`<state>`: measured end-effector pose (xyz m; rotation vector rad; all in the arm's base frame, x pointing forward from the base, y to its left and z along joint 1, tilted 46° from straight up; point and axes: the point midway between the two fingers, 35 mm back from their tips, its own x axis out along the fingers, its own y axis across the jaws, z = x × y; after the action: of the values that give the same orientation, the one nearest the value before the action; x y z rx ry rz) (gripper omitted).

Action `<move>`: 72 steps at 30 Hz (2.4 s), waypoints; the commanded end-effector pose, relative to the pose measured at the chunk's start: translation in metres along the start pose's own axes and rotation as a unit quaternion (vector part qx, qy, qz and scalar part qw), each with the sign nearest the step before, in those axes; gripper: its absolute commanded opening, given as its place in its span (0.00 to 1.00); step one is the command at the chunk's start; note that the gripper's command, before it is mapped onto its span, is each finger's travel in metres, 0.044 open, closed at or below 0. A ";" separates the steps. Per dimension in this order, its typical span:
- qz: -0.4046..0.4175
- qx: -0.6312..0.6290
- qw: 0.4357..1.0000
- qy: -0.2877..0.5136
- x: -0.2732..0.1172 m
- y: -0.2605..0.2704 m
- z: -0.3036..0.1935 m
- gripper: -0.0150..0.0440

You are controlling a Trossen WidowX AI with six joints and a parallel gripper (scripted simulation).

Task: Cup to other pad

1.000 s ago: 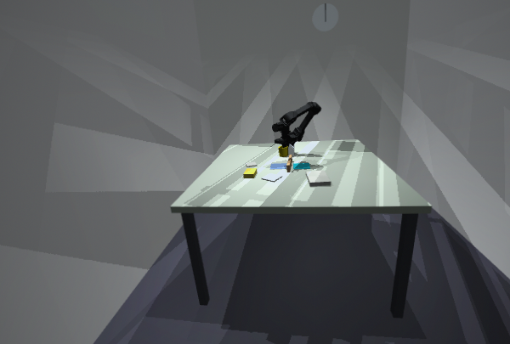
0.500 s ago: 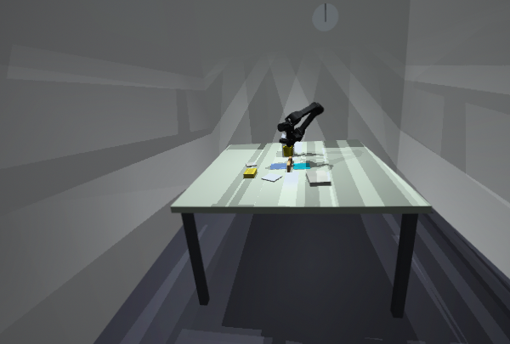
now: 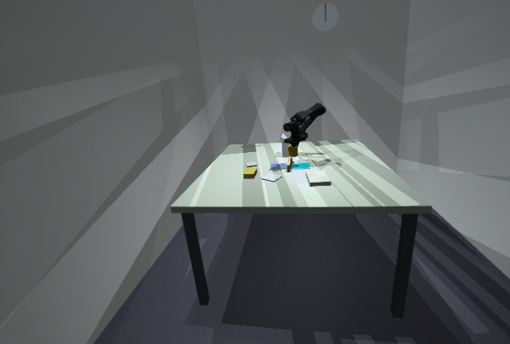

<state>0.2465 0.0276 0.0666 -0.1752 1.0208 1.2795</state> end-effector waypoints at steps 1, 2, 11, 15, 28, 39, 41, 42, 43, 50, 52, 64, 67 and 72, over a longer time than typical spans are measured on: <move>0.001 0.002 1.000 -0.002 0.000 0.006 0.007 0.25; 0.001 0.002 1.000 -0.002 0.000 0.007 0.009 0.25; 0.002 0.002 1.000 -0.003 0.000 0.022 0.026 0.25; 0.002 0.002 1.000 -0.003 0.000 0.028 0.034 0.25; 0.002 0.002 1.000 -0.003 0.009 0.033 0.039 0.25; 0.002 0.002 1.000 -0.003 0.024 0.033 0.040 0.25; 0.002 0.002 1.000 -0.003 0.027 0.032 0.040 0.25; 0.002 0.002 1.000 -0.003 0.028 0.032 0.040 0.25; 0.002 0.002 1.000 -0.003 0.030 0.032 0.040 0.25; 0.002 0.002 1.000 -0.004 0.039 0.032 0.040 0.25; 0.002 0.002 1.000 -0.004 0.042 0.032 0.040 0.25; 0.002 0.002 1.000 -0.004 0.058 0.033 0.041 0.25; 0.002 0.001 1.000 -0.004 0.062 0.033 0.041 0.25; 0.002 0.001 1.000 -0.004 0.068 0.034 0.041 0.25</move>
<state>0.2369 0.1099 0.0589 -0.1736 1.0141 1.2800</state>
